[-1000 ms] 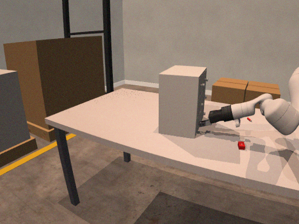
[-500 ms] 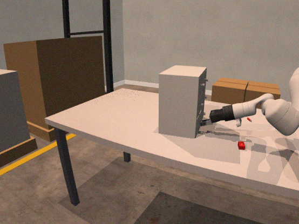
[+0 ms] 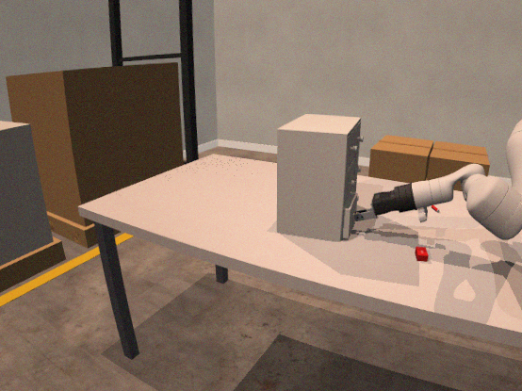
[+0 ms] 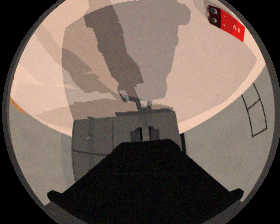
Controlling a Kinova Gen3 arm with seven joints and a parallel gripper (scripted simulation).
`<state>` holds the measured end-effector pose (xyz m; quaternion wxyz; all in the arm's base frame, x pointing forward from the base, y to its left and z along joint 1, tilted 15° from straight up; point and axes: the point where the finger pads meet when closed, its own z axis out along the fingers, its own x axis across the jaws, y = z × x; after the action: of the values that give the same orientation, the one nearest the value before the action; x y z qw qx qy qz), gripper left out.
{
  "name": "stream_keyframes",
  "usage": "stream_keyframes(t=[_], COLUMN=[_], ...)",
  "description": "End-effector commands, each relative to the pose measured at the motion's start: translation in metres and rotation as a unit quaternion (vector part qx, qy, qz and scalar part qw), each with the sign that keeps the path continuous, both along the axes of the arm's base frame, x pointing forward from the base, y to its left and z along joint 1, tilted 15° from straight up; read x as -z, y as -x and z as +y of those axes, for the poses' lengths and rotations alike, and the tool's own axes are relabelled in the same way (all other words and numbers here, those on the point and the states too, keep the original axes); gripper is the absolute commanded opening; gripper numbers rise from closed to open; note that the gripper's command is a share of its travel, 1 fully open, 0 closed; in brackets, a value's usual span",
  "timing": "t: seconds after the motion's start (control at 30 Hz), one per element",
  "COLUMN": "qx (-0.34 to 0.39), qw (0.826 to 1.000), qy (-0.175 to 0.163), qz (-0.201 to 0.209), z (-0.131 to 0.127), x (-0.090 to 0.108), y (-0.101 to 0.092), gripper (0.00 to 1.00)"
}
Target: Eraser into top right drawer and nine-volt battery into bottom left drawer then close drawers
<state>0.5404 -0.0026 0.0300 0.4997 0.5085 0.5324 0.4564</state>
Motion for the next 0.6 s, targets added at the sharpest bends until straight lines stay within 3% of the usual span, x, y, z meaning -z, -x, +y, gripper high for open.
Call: stream_keyframes(t=[0.0,0.57], qx=[-0.001,-0.001], qw=[1.0,1.0], qy=[0.0,0.0], qz=[0.0,0.0], z=[0.0,0.0], x=[0.001,0.006], y=[0.006,0.026], gripper=[0.37,0.37])
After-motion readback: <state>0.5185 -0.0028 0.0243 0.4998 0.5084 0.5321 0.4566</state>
